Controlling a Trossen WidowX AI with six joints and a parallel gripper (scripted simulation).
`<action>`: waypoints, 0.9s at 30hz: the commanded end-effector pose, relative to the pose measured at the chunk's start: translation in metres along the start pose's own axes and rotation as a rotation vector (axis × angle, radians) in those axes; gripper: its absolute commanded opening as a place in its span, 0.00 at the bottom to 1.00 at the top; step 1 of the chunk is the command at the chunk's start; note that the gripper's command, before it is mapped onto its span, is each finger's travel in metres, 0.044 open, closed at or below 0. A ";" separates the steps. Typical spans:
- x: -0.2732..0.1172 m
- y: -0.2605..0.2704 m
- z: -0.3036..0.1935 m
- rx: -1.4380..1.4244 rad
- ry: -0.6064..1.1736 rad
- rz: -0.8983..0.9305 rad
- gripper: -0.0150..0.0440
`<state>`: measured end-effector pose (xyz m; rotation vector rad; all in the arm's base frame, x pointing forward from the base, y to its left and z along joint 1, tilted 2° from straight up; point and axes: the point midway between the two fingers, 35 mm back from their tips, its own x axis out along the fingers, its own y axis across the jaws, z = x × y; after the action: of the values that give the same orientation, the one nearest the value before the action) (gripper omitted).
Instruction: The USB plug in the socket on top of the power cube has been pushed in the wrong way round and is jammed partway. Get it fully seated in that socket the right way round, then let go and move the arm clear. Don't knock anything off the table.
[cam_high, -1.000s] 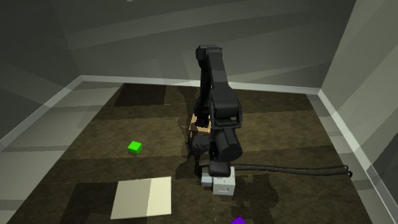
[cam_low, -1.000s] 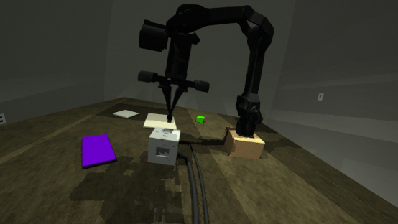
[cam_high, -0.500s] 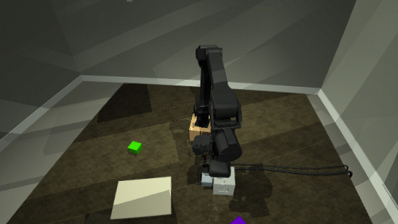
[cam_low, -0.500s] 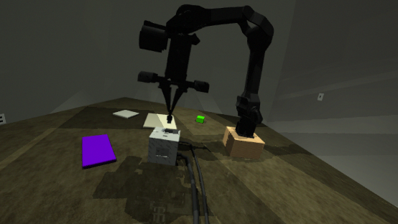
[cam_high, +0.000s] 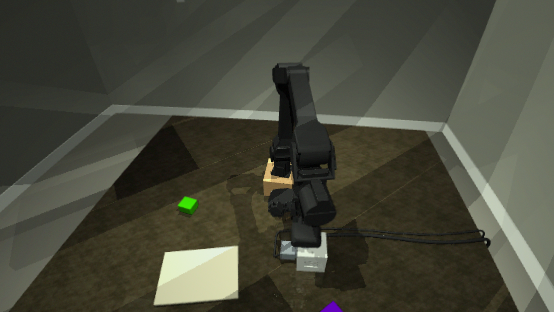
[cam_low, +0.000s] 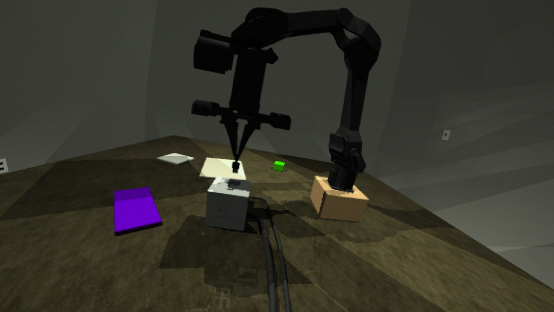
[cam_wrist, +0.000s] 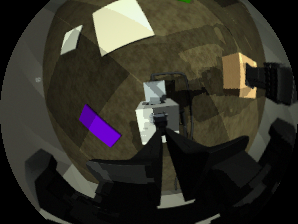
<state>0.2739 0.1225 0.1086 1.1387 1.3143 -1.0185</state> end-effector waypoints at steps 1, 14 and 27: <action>0.001 0.000 -0.001 -0.002 0.007 0.000 0.25; 0.003 0.000 -0.002 -0.001 0.019 0.000 0.25; 0.004 0.000 -0.003 0.001 0.030 0.001 0.25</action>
<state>0.2739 0.1246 0.1057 1.1572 1.3307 -1.0108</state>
